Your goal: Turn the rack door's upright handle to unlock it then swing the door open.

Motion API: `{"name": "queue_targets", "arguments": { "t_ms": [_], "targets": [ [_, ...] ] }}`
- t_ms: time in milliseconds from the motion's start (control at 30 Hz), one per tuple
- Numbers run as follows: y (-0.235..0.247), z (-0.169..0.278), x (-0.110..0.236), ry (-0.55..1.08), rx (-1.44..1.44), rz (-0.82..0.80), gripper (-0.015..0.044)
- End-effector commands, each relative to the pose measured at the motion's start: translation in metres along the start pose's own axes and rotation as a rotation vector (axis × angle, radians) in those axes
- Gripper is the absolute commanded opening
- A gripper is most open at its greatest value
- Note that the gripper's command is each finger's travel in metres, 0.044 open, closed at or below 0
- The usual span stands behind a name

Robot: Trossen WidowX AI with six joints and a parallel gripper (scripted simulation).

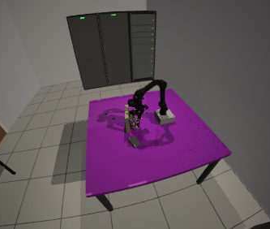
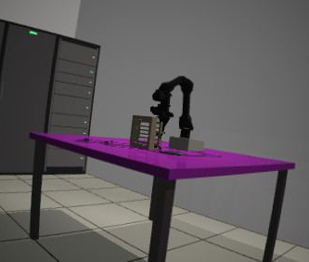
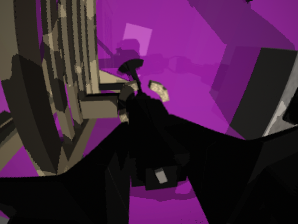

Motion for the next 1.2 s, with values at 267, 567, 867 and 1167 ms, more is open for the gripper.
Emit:
{"name": "queue_targets", "arguments": {
  "t_ms": [267, 567, 867, 1167],
  "targets": [
    [-0.025, -0.006, 0.000, -0.008, 0.204, -0.009, 0.0027],
    [-0.044, -0.014, 0.000, -0.009, 0.347, -0.006, 0.0027],
    [-0.061, -0.023, -0.001, -0.010, 0.475, -0.004, 0.0027],
    [-0.076, -0.034, -0.001, -0.011, 0.601, -0.002, 0.0027]
  ]
}}
Point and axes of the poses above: the point midway between the two fingers, 35 mm back from their tips, its own x axis back along the fingers, its own y axis across the jaws, z = x × y, the point moved 2 cm from there along x, back along the fingers, and after that the axes turned 4 degrees about x, right-handed, at the moved point
